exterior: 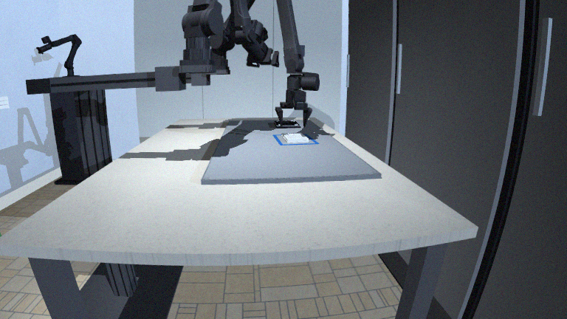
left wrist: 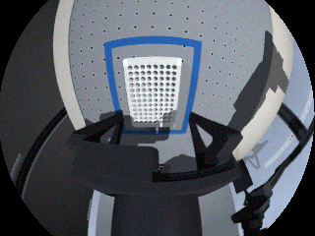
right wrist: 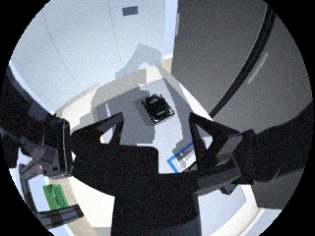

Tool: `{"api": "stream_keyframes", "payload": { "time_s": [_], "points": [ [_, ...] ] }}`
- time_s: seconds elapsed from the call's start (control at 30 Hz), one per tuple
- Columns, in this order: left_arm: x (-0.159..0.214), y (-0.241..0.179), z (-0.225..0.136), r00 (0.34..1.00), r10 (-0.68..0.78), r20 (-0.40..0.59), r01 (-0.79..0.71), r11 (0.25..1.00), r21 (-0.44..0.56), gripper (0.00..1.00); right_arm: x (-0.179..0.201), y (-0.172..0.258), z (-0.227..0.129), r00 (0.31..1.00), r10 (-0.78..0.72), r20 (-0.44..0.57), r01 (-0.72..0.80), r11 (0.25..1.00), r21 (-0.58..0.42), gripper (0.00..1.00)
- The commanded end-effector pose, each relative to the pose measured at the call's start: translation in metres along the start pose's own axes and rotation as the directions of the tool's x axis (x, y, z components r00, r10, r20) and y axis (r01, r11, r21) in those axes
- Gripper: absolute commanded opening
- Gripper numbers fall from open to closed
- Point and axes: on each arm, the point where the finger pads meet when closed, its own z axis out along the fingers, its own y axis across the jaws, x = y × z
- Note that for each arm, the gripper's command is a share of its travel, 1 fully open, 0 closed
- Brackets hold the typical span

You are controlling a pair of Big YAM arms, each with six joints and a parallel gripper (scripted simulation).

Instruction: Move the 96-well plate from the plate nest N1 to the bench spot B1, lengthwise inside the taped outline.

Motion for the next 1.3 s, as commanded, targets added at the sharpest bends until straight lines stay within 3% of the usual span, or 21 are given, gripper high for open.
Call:
{"api": "stream_keyframes", "payload": {
  "time_s": [0.0, 0.13, 0.2, 0.37, 0.6, 0.9, 1.07, 1.17, 1.27],
  "points": [
    [-0.005, -0.005, -0.011, 1.000, 0.003, 0.003, -0.003, 1.000, 0.001, 1.00, -0.007, -0.003, 0.003, 1.000, -0.001, 0.012, 0.001, 1.000, 0.007, 1.00],
    [-0.020, 0.012, -0.030, 1.000, 0.005, 0.026, -0.004, 1.000, -0.029, 1.00, -0.007, -0.003, 0.003, 1.000, -0.001, 0.012, 0.001, 1.000, 0.007, 1.00],
    [-0.015, 0.005, -0.015, 1.000, 0.008, 0.010, -0.008, 1.000, -0.007, 1.00, -0.007, -0.003, 0.003, 1.000, -0.001, 0.012, 0.001, 1.000, 0.007, 1.00],
    [-0.017, 0.007, -0.015, 1.000, 0.009, 0.012, -0.009, 1.000, -0.011, 1.00, -0.012, -0.008, 0.000, 1.000, 0.023, 0.014, -0.023, 1.000, 0.016, 1.00],
    [-0.020, 0.012, -0.022, 1.000, 0.009, 0.023, -0.009, 1.000, -0.025, 1.00, -0.010, 0.007, -0.013, 0.997, 0.056, -0.058, -0.056, 0.998, -0.002, 1.00],
    [-0.014, 0.012, -0.021, 1.000, 0.004, 0.018, -0.003, 1.000, -0.021, 1.00, 0.004, 0.005, -0.095, 0.950, 0.115, -0.291, -0.104, 0.993, 0.055, 1.00],
    [-0.014, 0.012, -0.021, 1.000, 0.004, 0.018, -0.003, 1.000, -0.021, 1.00, -0.005, -0.024, -0.142, 0.943, 0.127, -0.308, -0.096, 0.989, 0.111, 1.00],
    [-0.017, 0.008, -0.022, 1.000, -0.005, 0.017, 0.005, 1.000, -0.018, 1.00, -0.010, -0.030, -0.149, 0.945, 0.129, -0.302, -0.095, 0.988, 0.122, 1.00],
    [-0.014, 0.018, -0.028, 0.989, -0.128, 0.070, 0.132, 0.990, -0.056, 1.00, 0.001, -0.047, -0.171, 0.942, 0.142, -0.304, -0.095, 0.982, 0.164, 1.00]
  ]
}}
